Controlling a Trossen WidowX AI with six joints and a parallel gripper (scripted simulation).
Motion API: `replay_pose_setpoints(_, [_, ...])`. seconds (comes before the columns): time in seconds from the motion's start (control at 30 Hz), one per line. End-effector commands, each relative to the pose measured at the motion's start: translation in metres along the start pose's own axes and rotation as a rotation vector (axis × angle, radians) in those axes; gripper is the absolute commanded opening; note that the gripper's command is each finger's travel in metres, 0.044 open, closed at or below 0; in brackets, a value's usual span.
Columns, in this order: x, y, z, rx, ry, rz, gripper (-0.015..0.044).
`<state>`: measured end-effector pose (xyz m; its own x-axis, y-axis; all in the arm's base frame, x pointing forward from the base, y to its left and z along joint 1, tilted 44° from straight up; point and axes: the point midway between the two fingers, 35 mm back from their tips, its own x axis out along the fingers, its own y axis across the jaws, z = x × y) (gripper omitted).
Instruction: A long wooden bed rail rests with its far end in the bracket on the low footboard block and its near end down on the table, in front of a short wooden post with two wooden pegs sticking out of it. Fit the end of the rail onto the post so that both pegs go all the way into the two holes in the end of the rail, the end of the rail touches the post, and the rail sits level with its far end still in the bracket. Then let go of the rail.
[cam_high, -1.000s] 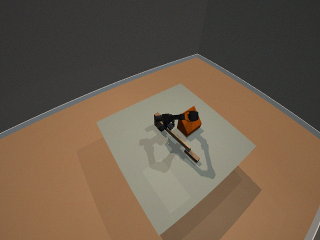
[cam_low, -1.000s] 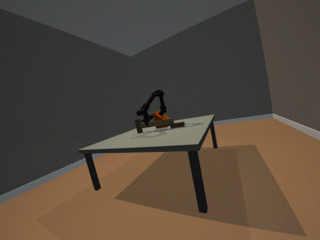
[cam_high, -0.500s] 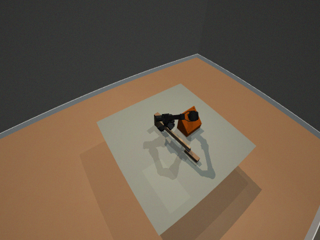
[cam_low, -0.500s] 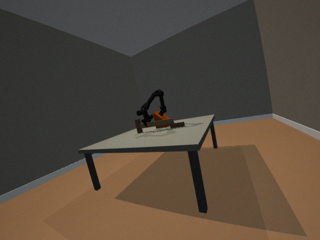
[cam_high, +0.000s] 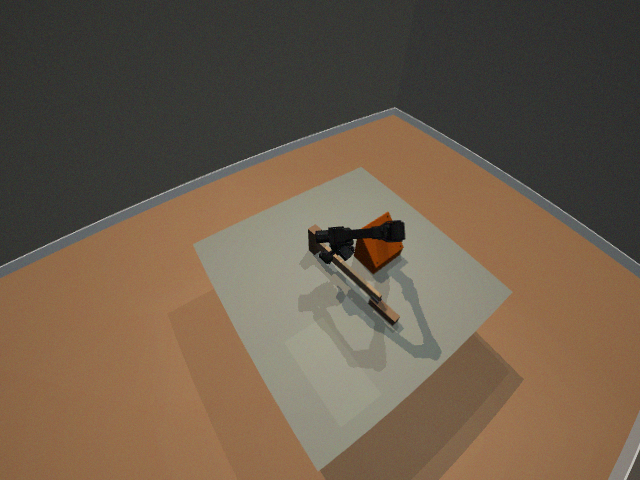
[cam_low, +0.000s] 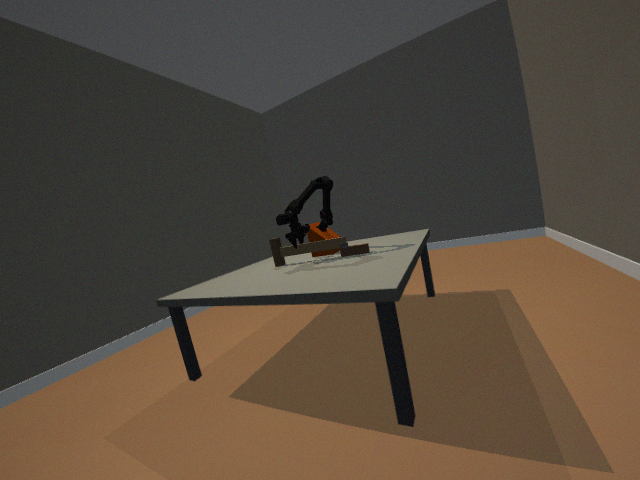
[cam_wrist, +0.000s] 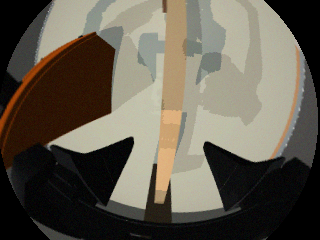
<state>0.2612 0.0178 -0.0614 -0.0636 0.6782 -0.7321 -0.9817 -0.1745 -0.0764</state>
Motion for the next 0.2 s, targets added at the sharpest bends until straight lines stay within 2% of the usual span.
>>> replay_pose_setpoints(0.0, [0.0007, 0.0026, 0.0013, 0.010, -0.005, 0.006, 0.0440])
replay_pose_setpoints(0.17, [0.0007, 0.0026, 0.0013, 0.010, -0.005, 0.006, 0.0440])
